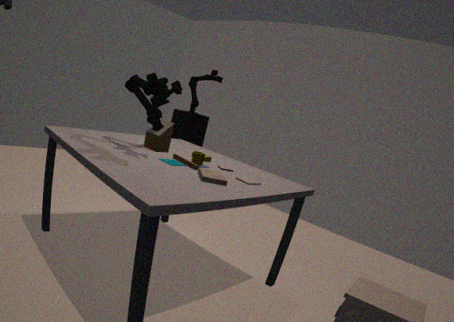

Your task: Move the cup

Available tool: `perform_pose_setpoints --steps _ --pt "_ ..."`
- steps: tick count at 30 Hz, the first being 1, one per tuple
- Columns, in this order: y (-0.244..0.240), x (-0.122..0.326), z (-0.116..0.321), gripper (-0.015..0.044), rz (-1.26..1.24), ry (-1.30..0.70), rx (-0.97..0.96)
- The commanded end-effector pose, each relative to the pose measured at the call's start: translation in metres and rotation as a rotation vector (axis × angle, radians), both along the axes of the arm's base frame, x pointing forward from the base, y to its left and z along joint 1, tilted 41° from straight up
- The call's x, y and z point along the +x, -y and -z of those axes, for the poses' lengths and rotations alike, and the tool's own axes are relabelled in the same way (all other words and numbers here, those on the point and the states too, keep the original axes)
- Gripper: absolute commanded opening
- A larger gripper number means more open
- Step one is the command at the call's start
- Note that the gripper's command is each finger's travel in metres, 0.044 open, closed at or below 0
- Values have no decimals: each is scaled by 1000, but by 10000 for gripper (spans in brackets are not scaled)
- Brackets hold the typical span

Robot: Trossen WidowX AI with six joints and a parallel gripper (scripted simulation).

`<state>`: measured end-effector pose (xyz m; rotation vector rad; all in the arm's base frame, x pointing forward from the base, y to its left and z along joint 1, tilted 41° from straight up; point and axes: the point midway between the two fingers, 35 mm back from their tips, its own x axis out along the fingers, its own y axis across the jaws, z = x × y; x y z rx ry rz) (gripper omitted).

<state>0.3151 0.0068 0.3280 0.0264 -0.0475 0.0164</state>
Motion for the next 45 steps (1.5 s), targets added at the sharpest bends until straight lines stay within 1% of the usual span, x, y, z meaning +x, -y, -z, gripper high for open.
perform_pose_setpoints --steps 1,3,5,9,12,16,20,24,27,34,36,45 --pt "0 1 1 374 0 -6 5" --pt "-3 8 11 321 -2 -53 45" --pt "-9 20 32 269 1 -147 120" --pt "-30 45 98 167 54 -418 311" --pt "-42 53 142 167 147 -589 445" --pt "-56 53 204 167 357 -791 609" --pt "-65 43 251 167 580 -903 696" --pt "-70 32 288 167 808 -935 738" --pt "-73 21 313 167 980 -917 744" --pt "-76 -7 359 167 1303 -751 692" --pt "-76 -10 364 167 1334 -720 680" --pt "-77 -11 366 167 1336 -718 680"
